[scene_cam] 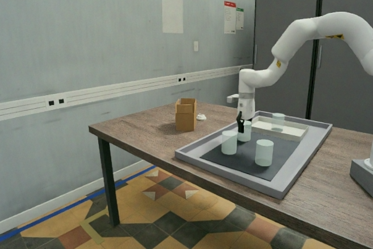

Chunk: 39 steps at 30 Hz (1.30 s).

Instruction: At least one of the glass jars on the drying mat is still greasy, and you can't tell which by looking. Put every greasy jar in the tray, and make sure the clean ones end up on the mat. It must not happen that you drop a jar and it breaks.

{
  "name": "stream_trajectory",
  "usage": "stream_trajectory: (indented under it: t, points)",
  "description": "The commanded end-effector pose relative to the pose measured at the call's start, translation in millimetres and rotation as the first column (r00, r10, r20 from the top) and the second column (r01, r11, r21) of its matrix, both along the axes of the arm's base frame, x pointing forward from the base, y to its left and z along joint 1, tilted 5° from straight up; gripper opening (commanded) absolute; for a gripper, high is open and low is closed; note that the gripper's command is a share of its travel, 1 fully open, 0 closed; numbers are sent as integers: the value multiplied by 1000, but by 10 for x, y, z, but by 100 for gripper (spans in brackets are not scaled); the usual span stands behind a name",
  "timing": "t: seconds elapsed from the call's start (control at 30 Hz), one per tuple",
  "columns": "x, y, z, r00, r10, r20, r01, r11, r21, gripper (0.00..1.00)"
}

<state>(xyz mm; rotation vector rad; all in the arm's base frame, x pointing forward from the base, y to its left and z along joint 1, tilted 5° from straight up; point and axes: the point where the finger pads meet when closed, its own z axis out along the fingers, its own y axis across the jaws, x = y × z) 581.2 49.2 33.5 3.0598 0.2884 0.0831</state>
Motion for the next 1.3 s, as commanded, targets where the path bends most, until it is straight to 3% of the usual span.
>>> stream_trajectory:
  t: [0.0,1.27]
  points:
    - [15,3,20,1000,0,4,0,1000,1,80]
    - [15,3,20,1000,0,4,0,1000,1,74]
